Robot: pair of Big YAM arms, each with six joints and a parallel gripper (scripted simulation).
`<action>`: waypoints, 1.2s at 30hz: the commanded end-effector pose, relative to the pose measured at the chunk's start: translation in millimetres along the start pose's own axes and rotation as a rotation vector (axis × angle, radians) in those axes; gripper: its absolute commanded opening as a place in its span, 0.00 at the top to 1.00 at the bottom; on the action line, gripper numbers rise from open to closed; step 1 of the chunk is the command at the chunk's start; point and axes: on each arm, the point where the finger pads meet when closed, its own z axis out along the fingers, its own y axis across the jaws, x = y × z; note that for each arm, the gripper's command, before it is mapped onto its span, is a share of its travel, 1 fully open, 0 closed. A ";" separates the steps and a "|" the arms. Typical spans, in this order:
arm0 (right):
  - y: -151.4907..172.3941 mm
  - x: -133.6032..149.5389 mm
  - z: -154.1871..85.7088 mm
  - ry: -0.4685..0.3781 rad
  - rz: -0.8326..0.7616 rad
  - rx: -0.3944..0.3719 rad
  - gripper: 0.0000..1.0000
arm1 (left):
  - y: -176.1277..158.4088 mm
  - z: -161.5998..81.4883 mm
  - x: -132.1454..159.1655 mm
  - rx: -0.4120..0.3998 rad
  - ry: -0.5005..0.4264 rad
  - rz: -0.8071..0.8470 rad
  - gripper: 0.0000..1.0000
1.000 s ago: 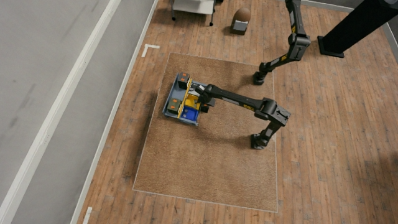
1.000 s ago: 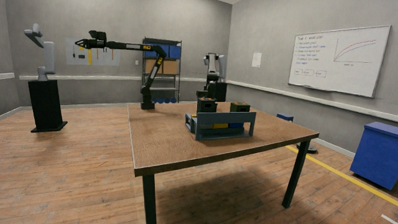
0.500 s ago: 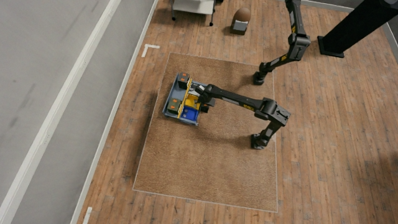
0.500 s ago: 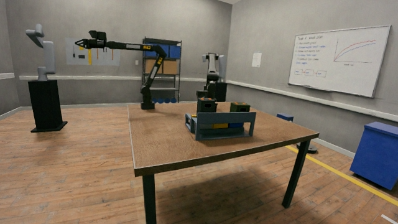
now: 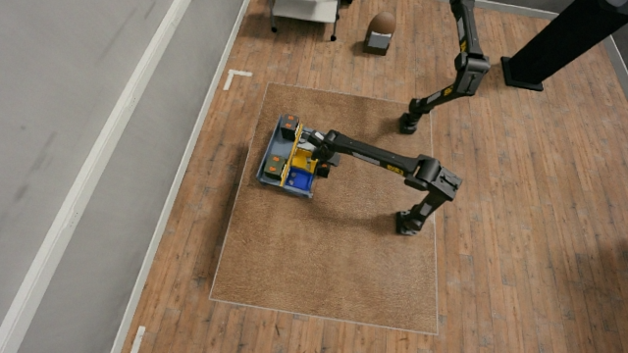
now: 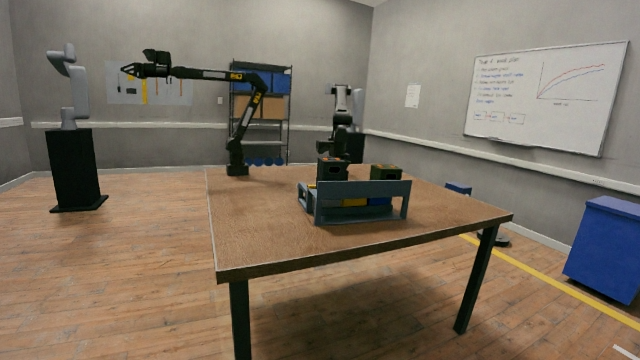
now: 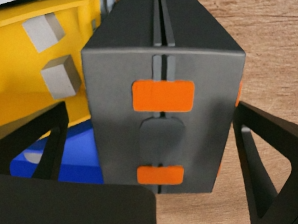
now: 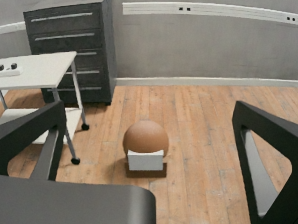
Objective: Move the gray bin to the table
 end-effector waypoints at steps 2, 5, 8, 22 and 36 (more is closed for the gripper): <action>-4.4 -2.8 -4.0 -0.020 -0.017 0.006 0.00 | 15.1 -20.9 -8.0 -0.026 -0.006 0.010 0.00; -4.4 -2.8 -4.0 -0.020 -0.017 0.006 0.00 | 15.7 -49.4 -8.2 -0.056 -0.017 0.010 0.00; -4.4 -2.8 -4.0 -0.020 -0.017 0.006 0.00 | 15.2 -62.6 -8.0 -0.056 -0.017 0.010 0.00; -4.4 -2.8 -4.0 -0.020 -0.017 0.006 0.00 | 13.0 -108.6 -7.2 -0.058 -0.017 0.010 0.00; -4.4 -2.8 -4.0 -0.020 -0.017 0.006 0.00 | 4.3 -89.4 -4.1 0.004 0.004 0.010 0.00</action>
